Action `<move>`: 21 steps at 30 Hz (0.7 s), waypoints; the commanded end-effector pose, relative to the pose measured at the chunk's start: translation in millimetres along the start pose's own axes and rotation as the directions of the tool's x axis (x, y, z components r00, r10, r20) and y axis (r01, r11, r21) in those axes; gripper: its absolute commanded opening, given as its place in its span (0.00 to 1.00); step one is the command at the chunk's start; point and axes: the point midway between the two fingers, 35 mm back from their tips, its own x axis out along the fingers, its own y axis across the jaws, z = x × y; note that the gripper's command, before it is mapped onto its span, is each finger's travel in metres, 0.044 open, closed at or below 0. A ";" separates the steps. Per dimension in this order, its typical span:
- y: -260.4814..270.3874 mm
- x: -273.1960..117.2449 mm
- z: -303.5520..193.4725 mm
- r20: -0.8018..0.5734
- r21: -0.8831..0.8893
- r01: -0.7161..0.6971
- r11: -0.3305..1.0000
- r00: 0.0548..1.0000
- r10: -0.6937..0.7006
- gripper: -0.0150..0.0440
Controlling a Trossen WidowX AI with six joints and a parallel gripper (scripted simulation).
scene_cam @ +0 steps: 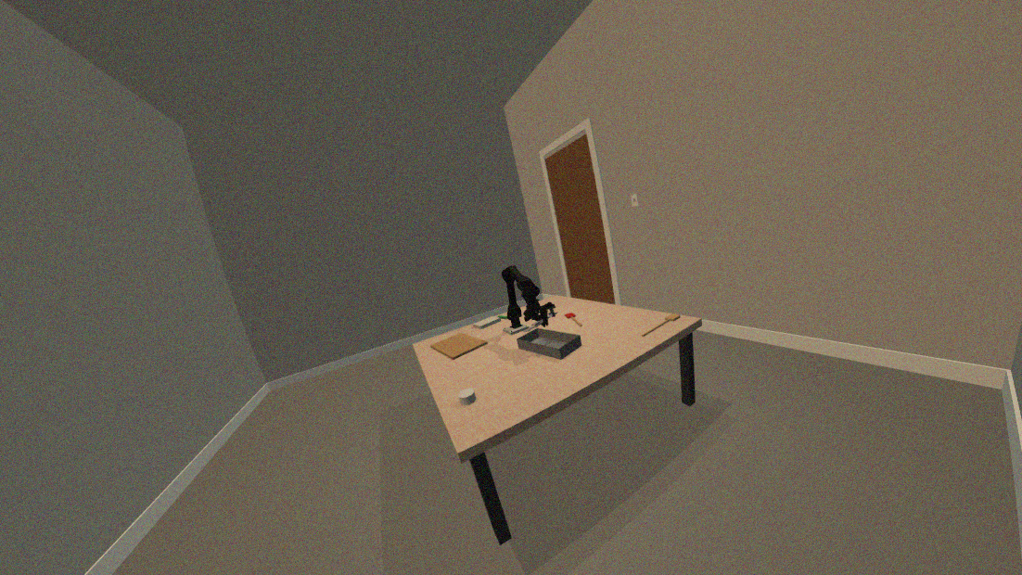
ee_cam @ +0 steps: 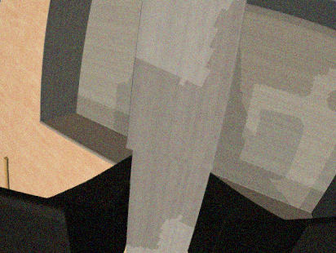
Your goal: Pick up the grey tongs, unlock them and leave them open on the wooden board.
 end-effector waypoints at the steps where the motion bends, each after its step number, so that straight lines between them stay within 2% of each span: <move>1: 1.1 -0.6 1.5 0.004 0.004 0.043 0.999 0.999 -0.043 0.00; 21: -8.1 -2.2 3.4 0.003 0.006 0.335 0.942 0.942 -0.335 0.00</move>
